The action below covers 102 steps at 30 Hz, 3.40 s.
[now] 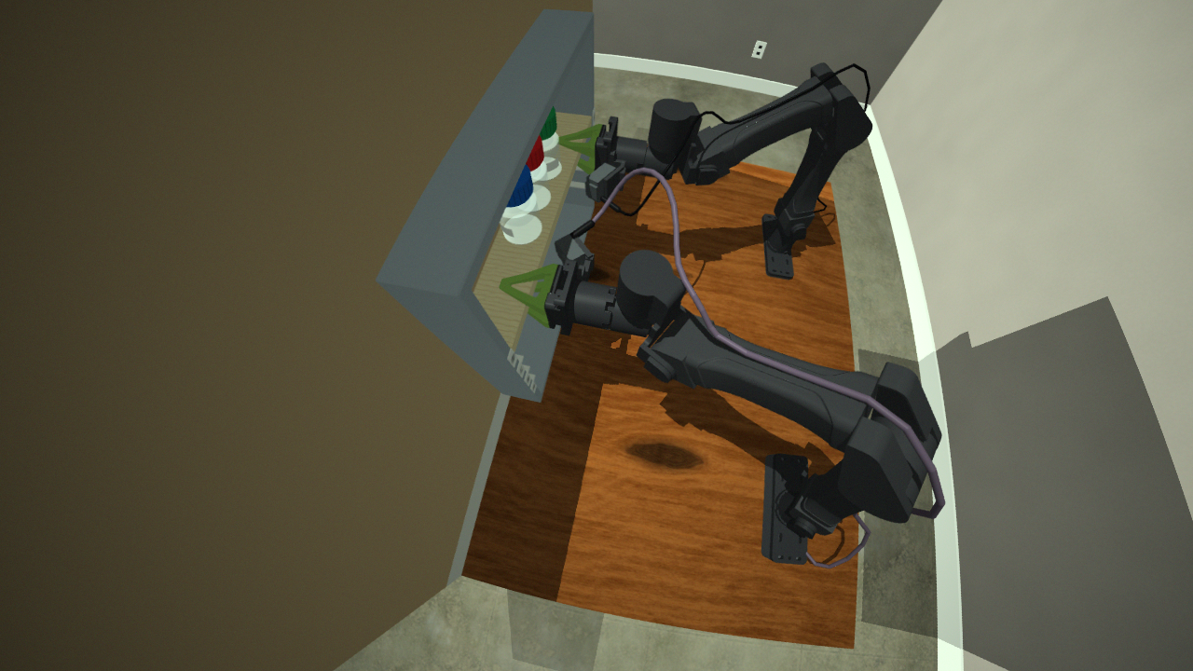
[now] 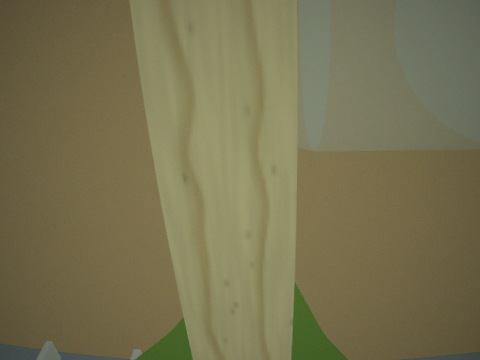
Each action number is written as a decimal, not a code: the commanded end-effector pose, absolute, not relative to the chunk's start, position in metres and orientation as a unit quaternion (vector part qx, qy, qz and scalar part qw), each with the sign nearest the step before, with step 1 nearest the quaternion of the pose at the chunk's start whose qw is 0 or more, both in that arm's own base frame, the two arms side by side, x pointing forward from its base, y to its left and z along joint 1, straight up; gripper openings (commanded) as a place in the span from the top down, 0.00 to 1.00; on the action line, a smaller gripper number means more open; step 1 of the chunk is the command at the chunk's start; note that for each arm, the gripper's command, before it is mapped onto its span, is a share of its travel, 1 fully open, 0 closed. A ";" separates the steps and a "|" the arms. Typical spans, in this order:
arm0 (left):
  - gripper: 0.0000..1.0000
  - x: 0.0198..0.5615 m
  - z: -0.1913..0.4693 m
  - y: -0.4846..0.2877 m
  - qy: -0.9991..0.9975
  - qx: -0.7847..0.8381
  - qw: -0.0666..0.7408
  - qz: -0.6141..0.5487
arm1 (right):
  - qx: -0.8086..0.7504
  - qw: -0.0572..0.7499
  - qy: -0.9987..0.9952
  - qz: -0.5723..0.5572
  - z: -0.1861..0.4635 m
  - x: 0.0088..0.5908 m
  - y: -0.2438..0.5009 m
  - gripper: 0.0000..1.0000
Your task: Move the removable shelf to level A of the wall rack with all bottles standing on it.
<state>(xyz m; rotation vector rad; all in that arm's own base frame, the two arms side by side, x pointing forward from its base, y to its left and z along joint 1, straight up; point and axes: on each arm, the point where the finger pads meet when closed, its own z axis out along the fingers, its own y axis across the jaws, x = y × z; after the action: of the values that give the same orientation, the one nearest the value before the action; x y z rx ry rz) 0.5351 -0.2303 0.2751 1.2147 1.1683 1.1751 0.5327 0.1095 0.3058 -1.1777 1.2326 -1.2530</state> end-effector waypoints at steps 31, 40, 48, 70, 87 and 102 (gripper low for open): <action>1.00 0.538 0.285 -0.228 0.489 0.511 0.511 0.489 | -0.488 0.488 0.512 -0.512 0.316 0.535 0.107 1.00; 1.00 0.538 0.290 -0.228 0.489 0.511 0.511 0.489 | -0.488 0.488 0.512 -0.512 0.321 0.535 0.107 1.00; 1.00 0.538 0.297 -0.228 0.489 0.511 0.511 0.489 | -0.488 0.488 0.512 -0.512 0.327 0.535 0.107 1.00; 1.00 0.538 0.309 -0.228 0.489 0.511 0.511 0.489 | -0.488 0.488 0.512 -0.512 0.340 0.535 0.107 1.00; 1.00 0.538 0.319 -0.228 0.489 0.511 0.511 0.489 | -0.488 0.488 0.512 -0.512 0.350 0.535 0.107 1.00; 1.00 0.538 0.328 -0.228 0.489 0.511 0.511 0.489 | -0.488 0.488 0.512 -0.512 0.359 0.535 0.107 1.00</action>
<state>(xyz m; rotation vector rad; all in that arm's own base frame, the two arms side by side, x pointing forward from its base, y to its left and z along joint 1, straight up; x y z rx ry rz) 0.5371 -0.2306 0.2790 1.3054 1.2419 1.1440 0.5346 0.1091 0.3095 -1.2712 1.3209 -1.2064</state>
